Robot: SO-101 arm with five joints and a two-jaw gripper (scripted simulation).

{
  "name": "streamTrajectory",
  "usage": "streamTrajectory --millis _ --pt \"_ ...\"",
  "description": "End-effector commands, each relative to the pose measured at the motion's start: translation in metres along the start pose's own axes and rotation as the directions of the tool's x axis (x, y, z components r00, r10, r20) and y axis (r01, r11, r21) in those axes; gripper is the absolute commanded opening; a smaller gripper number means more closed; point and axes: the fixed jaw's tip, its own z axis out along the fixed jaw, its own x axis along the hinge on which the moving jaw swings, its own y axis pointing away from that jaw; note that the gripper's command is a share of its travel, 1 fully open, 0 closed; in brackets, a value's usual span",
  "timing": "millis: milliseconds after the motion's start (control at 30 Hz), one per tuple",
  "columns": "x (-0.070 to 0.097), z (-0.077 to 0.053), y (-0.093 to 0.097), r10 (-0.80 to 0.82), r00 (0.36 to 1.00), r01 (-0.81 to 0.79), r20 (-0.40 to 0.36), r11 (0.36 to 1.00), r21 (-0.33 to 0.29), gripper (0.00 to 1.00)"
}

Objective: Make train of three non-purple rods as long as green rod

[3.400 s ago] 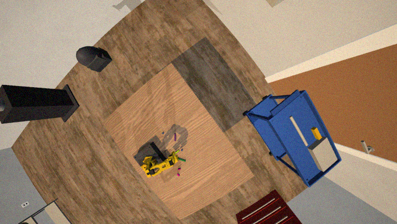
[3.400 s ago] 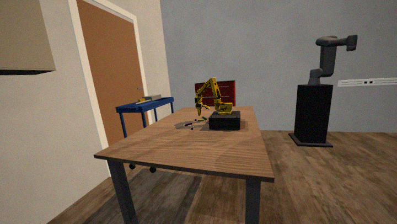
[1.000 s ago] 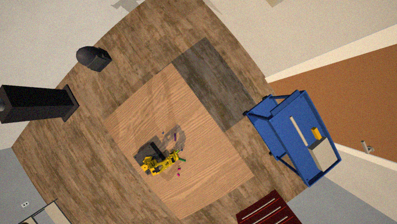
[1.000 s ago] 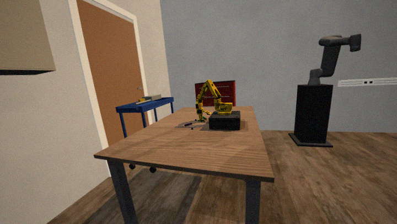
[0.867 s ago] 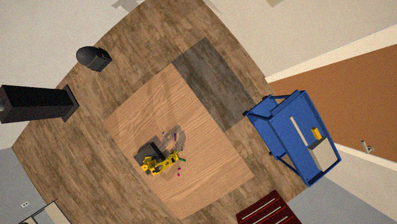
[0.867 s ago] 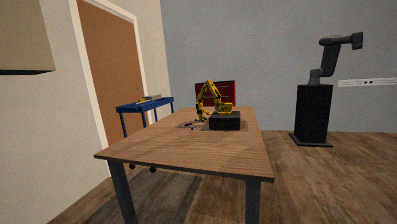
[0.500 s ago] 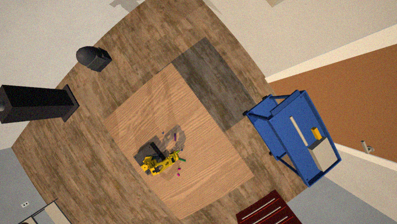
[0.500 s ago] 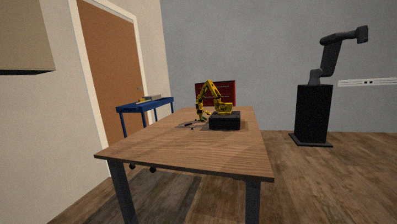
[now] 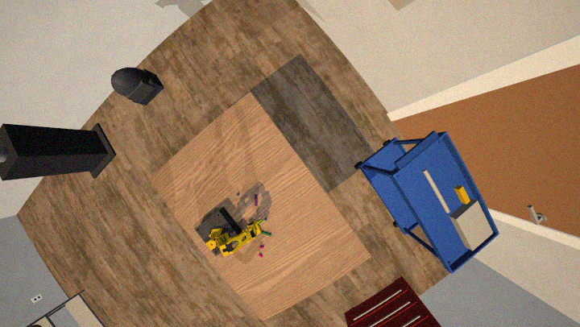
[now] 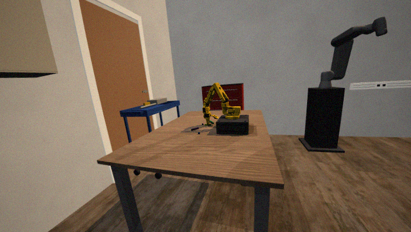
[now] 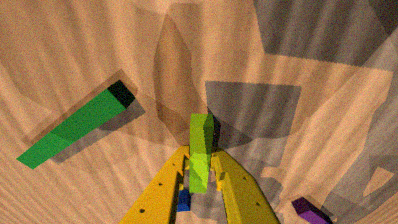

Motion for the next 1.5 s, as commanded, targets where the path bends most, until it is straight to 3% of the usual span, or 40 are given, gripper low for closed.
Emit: streamTrajectory --millis 0,700,1467 --pt "-0.001 0.003 0.001 0.016 1.000 -0.016 0.005 1.000 0.003 0.00" --pt "-0.001 0.002 0.001 0.016 1.000 -0.016 0.005 1.000 0.003 0.00" --pt "-0.001 -0.033 -0.003 0.016 1.000 -0.016 0.005 1.000 0.003 0.00"
